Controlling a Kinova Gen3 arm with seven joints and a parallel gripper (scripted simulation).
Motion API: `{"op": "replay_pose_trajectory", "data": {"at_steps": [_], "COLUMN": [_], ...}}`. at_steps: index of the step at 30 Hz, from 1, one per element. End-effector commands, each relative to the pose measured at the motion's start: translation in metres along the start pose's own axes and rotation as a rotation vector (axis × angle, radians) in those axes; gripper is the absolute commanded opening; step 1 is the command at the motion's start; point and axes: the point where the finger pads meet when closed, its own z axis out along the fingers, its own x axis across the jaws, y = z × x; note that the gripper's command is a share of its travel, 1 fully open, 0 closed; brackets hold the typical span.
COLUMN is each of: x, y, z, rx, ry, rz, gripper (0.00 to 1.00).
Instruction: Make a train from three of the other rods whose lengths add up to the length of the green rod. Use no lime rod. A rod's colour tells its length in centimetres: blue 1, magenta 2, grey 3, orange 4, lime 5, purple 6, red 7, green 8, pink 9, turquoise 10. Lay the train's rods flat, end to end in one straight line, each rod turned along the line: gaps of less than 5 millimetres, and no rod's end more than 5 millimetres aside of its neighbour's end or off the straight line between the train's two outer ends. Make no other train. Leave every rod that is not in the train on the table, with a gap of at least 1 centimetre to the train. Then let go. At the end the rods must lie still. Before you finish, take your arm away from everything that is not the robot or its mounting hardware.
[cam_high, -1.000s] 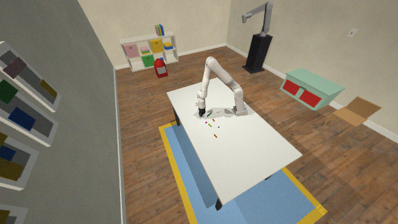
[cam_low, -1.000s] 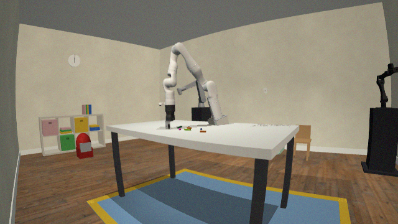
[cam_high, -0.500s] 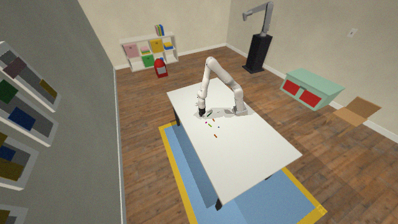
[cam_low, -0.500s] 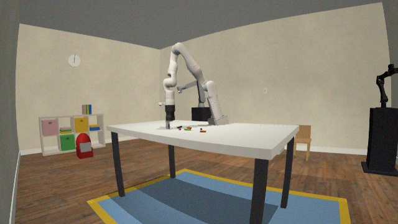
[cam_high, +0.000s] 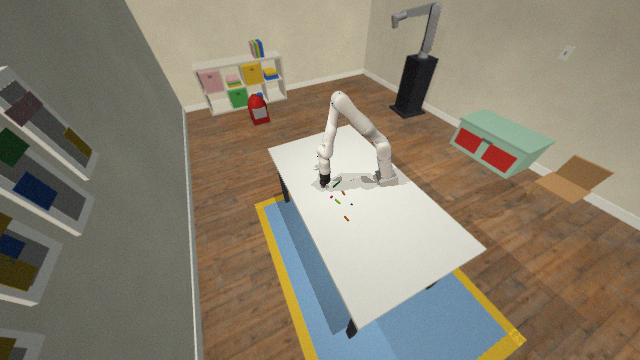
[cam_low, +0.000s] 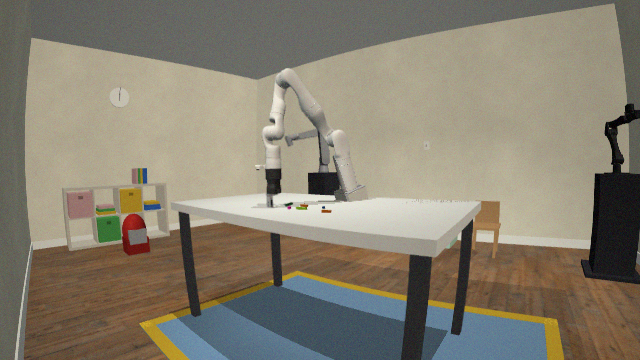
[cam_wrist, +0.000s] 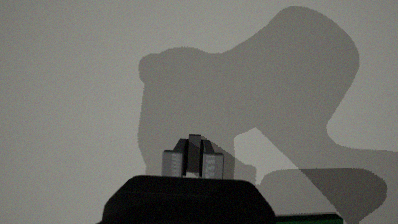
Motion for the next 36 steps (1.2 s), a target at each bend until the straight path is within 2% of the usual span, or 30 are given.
{"op": "replay_pose_trajectory", "data": {"at_steps": [1,10,16,18,29,36], "x": [0.000,0.000,0.000,0.000,0.000,0.000], "y": [0.000,0.000,0.000,0.000,0.000,0.000], "z": [-0.001,-0.009,-0.032,-0.032,-0.086,-0.098], "rx": [0.001,0.001,0.001,0.001,0.001,0.001], "ry": [-0.001,-0.001,-0.001,-0.001,-0.001,-0.001], "rz": [0.000,0.000,0.000,0.000,0.000,0.000], "gripper": [0.24,0.24,0.24,0.24,0.24,0.24]}}
